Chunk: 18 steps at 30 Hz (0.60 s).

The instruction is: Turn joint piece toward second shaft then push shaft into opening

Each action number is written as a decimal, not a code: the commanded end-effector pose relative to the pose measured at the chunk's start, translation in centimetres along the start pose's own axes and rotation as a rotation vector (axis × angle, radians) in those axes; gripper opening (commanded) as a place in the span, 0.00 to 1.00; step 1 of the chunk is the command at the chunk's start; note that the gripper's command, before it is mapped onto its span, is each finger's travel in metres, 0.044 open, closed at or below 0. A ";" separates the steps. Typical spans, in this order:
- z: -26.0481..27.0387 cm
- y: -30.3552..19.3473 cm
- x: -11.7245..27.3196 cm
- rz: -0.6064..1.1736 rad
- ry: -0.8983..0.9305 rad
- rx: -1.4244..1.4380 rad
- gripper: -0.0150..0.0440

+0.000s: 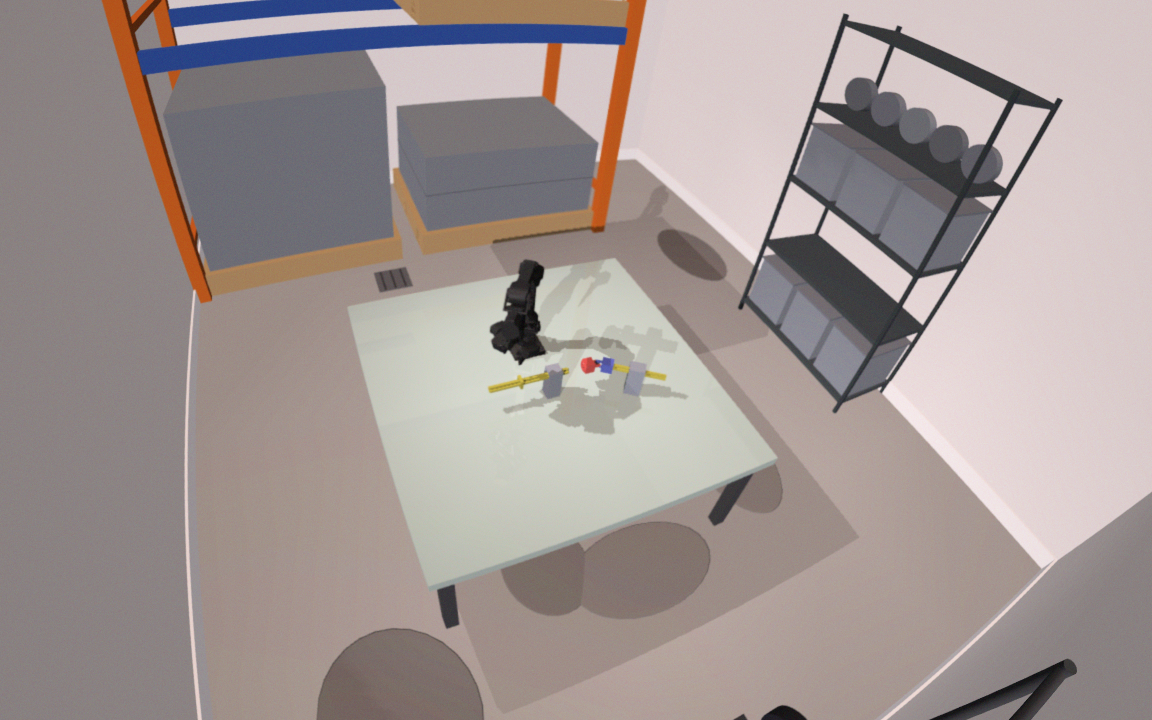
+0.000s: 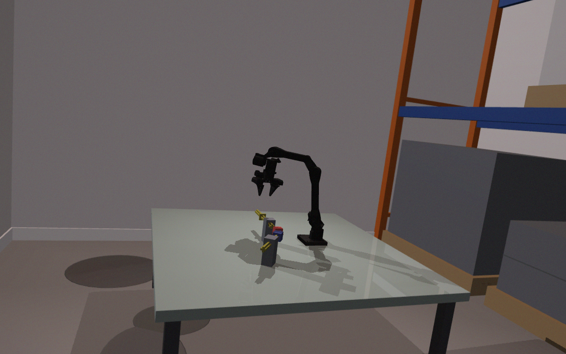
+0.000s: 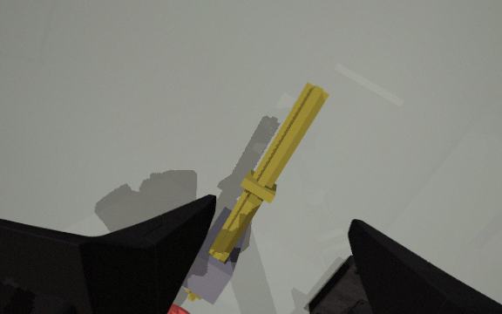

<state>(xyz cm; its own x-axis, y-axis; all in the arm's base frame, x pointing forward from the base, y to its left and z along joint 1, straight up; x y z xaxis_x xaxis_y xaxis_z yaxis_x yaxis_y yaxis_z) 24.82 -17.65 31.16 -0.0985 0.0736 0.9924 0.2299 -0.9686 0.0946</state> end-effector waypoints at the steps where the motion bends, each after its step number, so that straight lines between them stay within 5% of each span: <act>1: -0.1 -0.1 1.1 -0.011 0.008 0.052 1.00; 18: 4.1 -7.7 -2.6 0.326 0.077 -0.181 1.00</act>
<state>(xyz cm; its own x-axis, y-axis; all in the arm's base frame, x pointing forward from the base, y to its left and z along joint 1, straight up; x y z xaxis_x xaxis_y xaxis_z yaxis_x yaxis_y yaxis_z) 27.15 -10.98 28.94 -0.1312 -0.1952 0.9719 0.1292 -0.9754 -0.1785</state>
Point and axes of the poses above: the point midway between the two fingers, 35 mm back from their tips, its own x axis back along the fingers, its own z axis across the jaws, y = z × x, the point moved 8 cm from there along x, back along the fingers, and after that the axes turned 5 degrees about -x, right-handed, at the moved point
